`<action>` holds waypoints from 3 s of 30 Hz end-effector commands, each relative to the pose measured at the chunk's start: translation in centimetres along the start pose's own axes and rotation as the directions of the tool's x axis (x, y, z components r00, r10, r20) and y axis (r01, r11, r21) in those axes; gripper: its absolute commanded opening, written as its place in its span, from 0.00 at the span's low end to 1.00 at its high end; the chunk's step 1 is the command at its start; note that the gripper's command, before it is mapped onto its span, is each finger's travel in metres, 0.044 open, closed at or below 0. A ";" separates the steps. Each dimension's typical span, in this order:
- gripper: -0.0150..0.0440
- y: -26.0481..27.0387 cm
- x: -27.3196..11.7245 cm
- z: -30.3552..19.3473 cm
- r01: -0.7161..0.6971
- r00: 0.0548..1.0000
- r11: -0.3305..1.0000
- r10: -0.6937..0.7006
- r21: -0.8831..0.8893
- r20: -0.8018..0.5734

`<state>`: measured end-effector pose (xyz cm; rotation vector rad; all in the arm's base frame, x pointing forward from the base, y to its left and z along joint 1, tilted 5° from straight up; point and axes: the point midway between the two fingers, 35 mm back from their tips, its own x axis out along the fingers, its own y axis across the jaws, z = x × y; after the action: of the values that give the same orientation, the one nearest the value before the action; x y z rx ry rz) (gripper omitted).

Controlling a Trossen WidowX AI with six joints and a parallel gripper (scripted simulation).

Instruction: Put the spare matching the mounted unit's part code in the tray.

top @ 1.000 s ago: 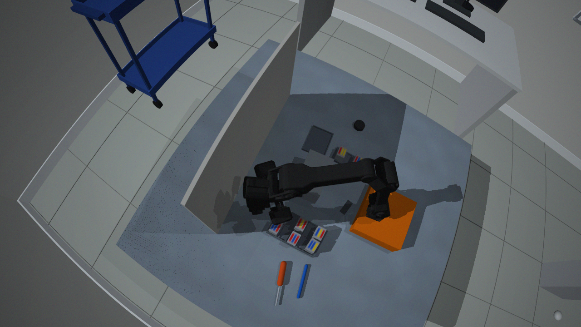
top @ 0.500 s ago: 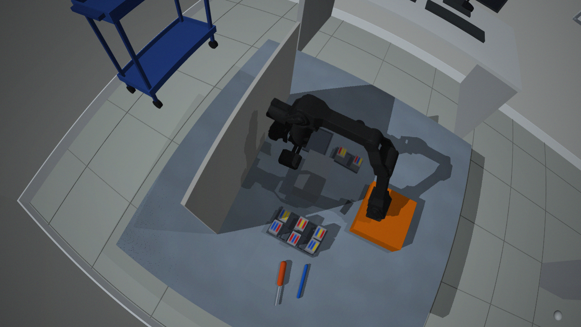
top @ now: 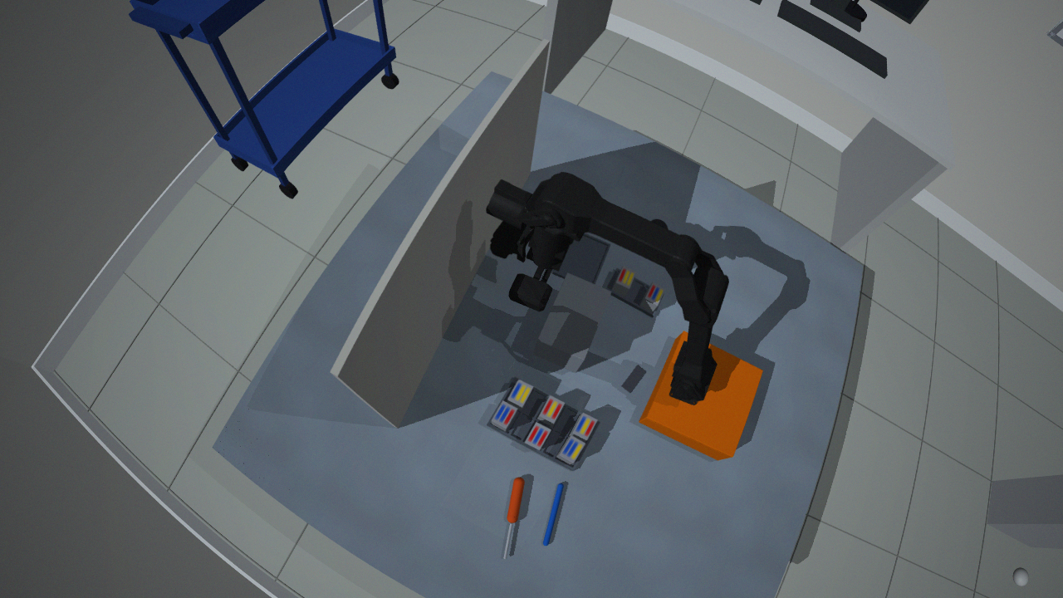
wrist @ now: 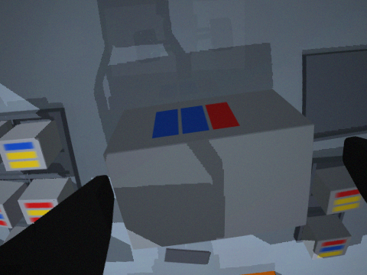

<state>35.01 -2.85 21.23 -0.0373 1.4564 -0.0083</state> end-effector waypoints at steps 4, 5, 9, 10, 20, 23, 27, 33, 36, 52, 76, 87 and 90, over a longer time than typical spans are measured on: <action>1.00 7.4 2.0 1.0 -0.006 1.000 0.897 0.011 -0.441 0.009; 1.00 9.1 2.4 1.0 -0.005 1.000 0.846 0.013 -0.532 0.011; 1.00 16.2 4.1 -0.1 -0.008 1.000 0.551 0.023 -0.834 0.005; 1.00 18.0 4.5 -0.6 -0.009 1.000 0.459 0.024 -0.888 0.003; 0.96 24.1 6.0 -3.2 -0.007 1.000 0.104 0.029 -0.995 -0.004; 0.82 24.0 7.6 -3.1 -0.007 1.000 0.104 0.029 -0.995 -0.004; 0.76 23.8 9.8 -3.3 -0.007 1.000 0.104 0.028 -0.995 -0.004; 0.76 23.7 9.9 -3.3 -0.007 1.000 0.104 0.028 -0.995 -0.004; 0.76 23.7 10.1 -3.2 -0.007 1.000 0.104 0.028 -0.995 -0.004; 0.76 23.9 12.7 -3.1 -0.007 1.000 0.104 0.028 -0.995 -0.004; 0.76 23.9 16.7 -3.2 -0.007 1.000 0.103 0.028 -0.995 -0.004; 0.76 23.8 17.9 -3.3 -0.007 1.000 0.103 0.028 -0.995 -0.004; 0.72 23.9 17.7 -3.3 -0.008 1.000 0.108 0.030 -0.994 -0.005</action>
<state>33.31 20.42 2.49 -1.1897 1.1650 1.0688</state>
